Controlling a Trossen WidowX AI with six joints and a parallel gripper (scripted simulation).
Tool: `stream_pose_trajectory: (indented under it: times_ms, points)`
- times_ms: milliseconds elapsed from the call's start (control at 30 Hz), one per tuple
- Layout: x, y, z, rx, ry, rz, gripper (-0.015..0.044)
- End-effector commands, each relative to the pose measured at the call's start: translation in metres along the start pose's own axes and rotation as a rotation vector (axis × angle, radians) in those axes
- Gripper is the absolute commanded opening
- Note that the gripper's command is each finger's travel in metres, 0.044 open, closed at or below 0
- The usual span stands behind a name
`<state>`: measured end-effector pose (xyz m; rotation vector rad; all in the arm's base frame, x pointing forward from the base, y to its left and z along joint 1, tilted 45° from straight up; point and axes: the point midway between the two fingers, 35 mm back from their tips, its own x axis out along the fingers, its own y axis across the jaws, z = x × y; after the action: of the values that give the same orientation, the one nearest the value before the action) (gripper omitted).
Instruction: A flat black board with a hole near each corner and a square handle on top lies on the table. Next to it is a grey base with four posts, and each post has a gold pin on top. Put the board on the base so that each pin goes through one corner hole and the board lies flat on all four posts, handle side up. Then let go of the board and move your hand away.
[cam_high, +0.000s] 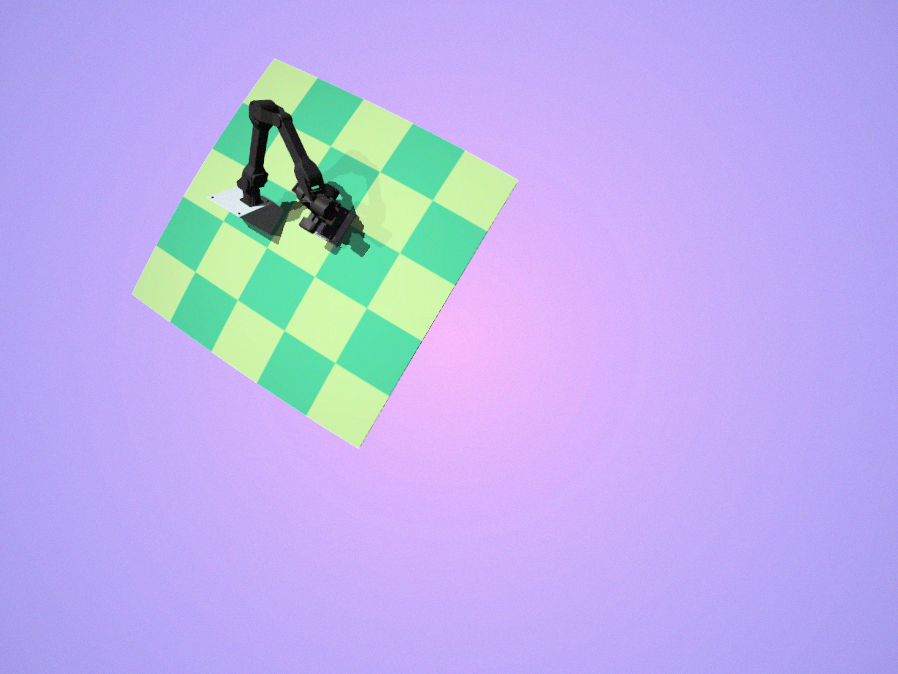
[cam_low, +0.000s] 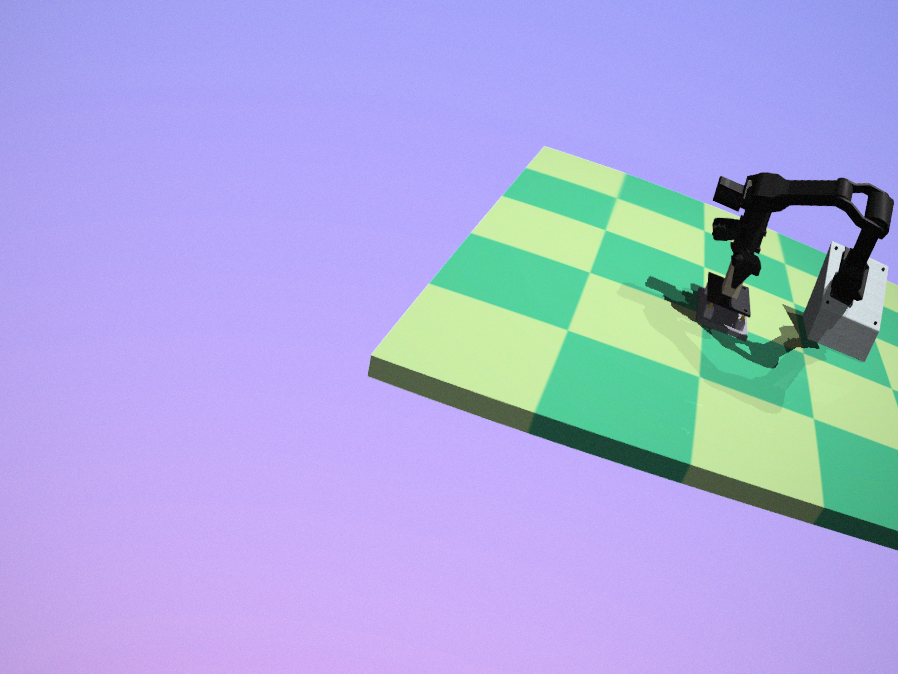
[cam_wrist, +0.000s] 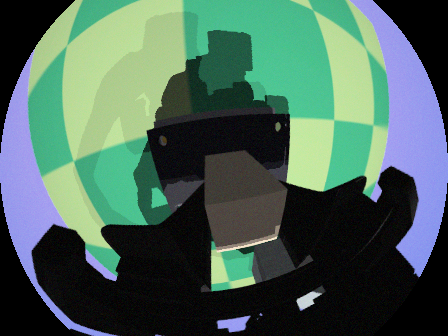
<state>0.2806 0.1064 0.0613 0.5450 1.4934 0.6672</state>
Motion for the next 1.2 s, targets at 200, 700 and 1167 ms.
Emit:
stream_pose_trajectory:
  times_ms: [200, 700, 1167]
  points:
    - [0.005, 0.0, -0.001, 0.006, 0.002, 0.001, 0.0]
    - [0.007, 0.0, 0.0, -0.001, 0.001, -0.001, 0.0157]
    - [-0.01, -0.001, 0.001, -0.001, 0.001, -0.003, 0.044]
